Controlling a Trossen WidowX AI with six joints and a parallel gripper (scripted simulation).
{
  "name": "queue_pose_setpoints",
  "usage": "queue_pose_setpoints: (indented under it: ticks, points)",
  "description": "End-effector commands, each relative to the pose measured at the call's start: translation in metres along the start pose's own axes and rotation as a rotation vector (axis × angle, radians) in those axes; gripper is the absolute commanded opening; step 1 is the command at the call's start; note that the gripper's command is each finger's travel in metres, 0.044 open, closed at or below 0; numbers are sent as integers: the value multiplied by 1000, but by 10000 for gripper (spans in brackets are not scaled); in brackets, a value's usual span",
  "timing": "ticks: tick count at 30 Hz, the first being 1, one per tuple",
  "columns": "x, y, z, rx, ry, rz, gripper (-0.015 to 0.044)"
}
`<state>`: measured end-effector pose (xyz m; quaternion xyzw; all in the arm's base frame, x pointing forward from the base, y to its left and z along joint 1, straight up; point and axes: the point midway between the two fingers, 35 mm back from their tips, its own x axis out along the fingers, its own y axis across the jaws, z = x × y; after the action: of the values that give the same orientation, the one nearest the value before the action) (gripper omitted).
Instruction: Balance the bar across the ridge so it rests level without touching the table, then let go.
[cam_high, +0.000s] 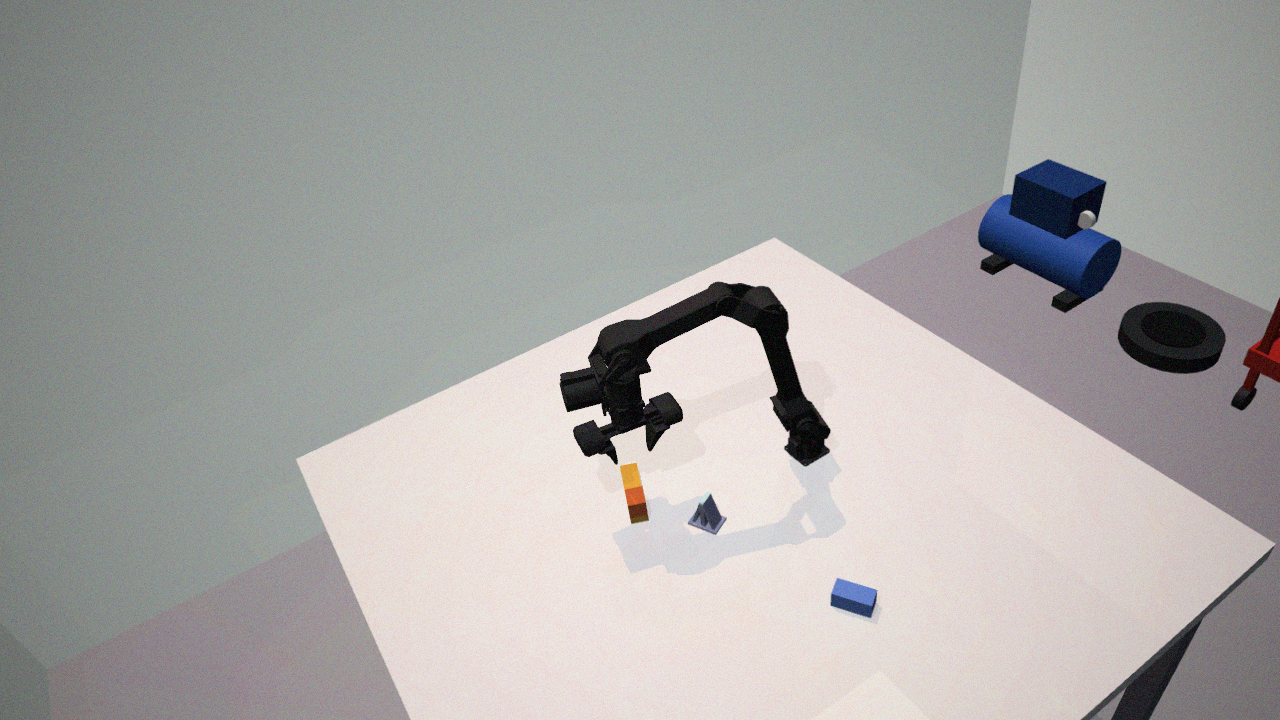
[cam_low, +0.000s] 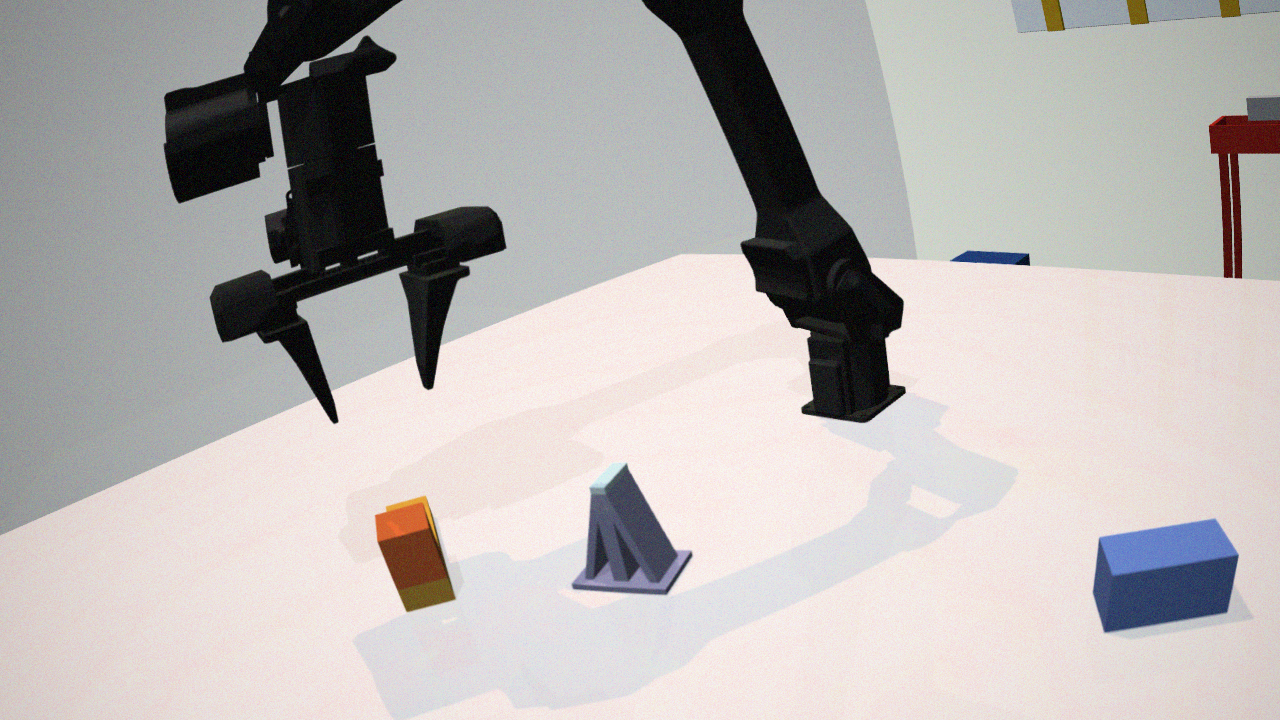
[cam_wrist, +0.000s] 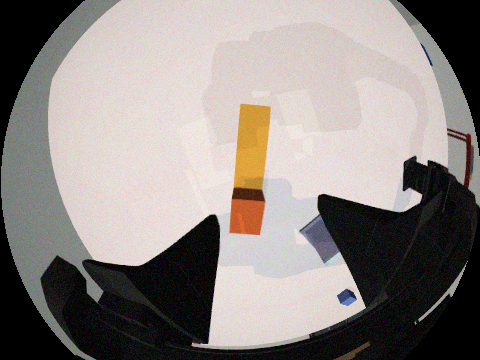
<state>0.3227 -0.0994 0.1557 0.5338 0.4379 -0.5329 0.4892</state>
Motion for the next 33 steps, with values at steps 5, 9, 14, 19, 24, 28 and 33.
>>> queue_pose_setpoints:
  ticks: [5, 9, 14, 19, 24, 28, 33]
  points:
    - [0, 5, 21, 265, 36, -24, 315]
    - [0, 5, 21, 265, 36, -24, 315]
    - [17, 6, 21, 265, 36, -24, 315]
    - [50, 6, 20, 265, 36, -24, 315]
    - [78, 3, 18, 265, 36, -24, 315]
    - [80, 3, 18, 265, 36, -24, 315]
    - [85, 3, 18, 265, 36, -24, 315]
